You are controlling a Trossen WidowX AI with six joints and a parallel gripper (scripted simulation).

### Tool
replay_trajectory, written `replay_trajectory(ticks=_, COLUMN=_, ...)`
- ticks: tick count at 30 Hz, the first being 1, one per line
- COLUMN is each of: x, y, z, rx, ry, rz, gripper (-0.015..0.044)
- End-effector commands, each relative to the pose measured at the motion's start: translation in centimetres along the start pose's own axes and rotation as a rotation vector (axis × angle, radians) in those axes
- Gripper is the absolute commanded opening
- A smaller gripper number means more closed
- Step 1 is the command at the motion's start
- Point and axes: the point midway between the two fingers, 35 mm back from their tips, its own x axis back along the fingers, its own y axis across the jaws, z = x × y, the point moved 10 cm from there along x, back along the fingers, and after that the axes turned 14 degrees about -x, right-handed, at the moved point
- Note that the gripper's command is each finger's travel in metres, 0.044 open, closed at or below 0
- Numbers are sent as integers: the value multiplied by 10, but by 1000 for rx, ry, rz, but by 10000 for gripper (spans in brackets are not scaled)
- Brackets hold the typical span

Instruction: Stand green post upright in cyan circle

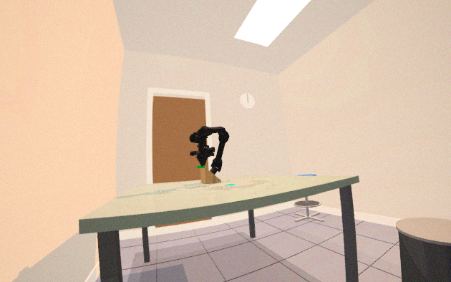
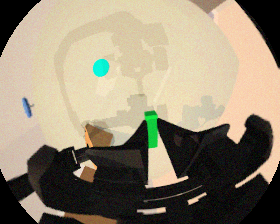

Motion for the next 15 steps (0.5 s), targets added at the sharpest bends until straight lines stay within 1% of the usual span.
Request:
replay_trajectory(ticks=1, x=2, y=10, z=-11, rx=-74, ry=-4, rz=-2, gripper=23)
replay_trajectory(ticks=15, x=7, y=43, z=-41, rx=-308, ry=-5, rz=-2, gripper=23)
